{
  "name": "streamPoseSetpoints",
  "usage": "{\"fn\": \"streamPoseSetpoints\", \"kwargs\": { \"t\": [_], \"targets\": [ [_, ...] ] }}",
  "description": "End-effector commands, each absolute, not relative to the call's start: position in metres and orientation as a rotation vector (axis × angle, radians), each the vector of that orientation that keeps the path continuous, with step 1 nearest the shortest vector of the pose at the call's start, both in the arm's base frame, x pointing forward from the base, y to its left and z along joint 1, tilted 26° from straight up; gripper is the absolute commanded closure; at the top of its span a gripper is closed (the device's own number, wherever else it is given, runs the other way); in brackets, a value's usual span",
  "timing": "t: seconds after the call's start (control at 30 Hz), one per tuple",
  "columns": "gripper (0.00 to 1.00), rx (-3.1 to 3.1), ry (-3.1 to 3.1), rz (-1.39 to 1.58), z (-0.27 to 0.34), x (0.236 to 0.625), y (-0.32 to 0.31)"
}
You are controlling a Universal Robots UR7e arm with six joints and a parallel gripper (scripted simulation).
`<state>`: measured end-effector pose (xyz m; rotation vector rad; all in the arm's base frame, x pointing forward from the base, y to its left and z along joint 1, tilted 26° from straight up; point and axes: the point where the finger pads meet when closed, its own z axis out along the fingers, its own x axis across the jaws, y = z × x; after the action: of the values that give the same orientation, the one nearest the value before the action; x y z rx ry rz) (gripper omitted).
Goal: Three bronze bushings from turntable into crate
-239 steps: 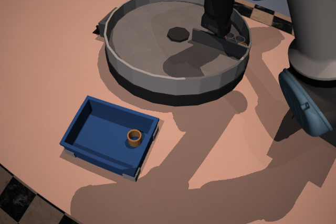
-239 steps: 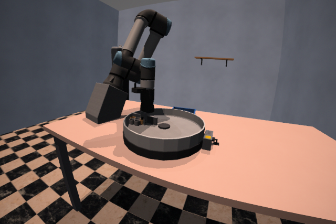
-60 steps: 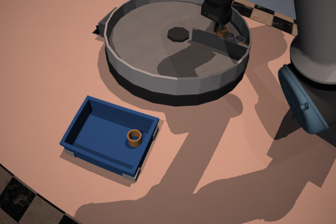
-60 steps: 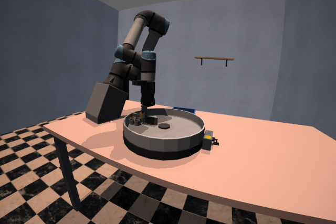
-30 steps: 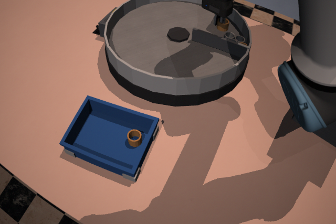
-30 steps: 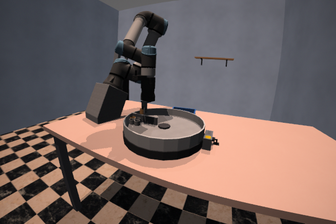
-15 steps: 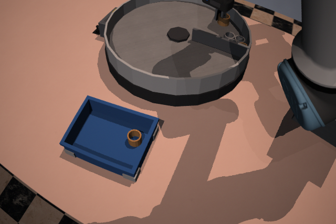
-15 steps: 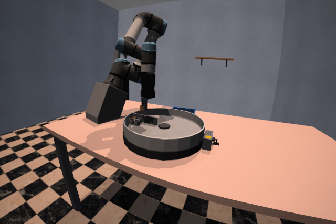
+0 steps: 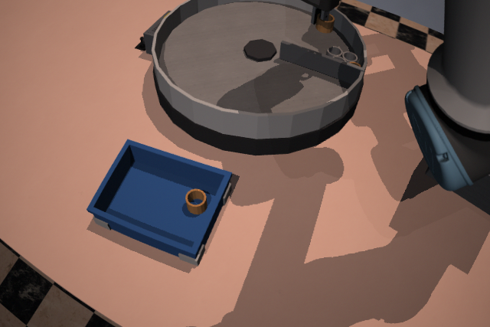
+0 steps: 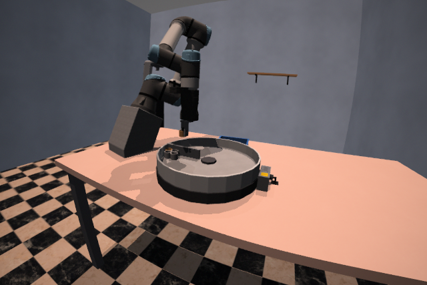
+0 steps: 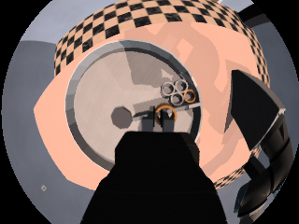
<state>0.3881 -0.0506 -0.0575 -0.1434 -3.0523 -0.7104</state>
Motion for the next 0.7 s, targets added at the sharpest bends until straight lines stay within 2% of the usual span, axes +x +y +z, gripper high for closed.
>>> {"fn": "streamPoseSetpoints", "kwargs": {
  "t": [0.0,0.43,0.6,0.67],
  "targets": [
    [1.0,-0.144,-3.054,-0.709,-0.04,0.399,-0.017],
    [1.0,-0.144,-3.054,-0.709,-0.035,0.402,-0.007],
    [1.0,-0.143,-3.054,-0.71,-0.011,0.417,0.042],
    [1.0,-0.143,-3.054,-0.71,-0.011,0.417,0.042]
  ]
}}
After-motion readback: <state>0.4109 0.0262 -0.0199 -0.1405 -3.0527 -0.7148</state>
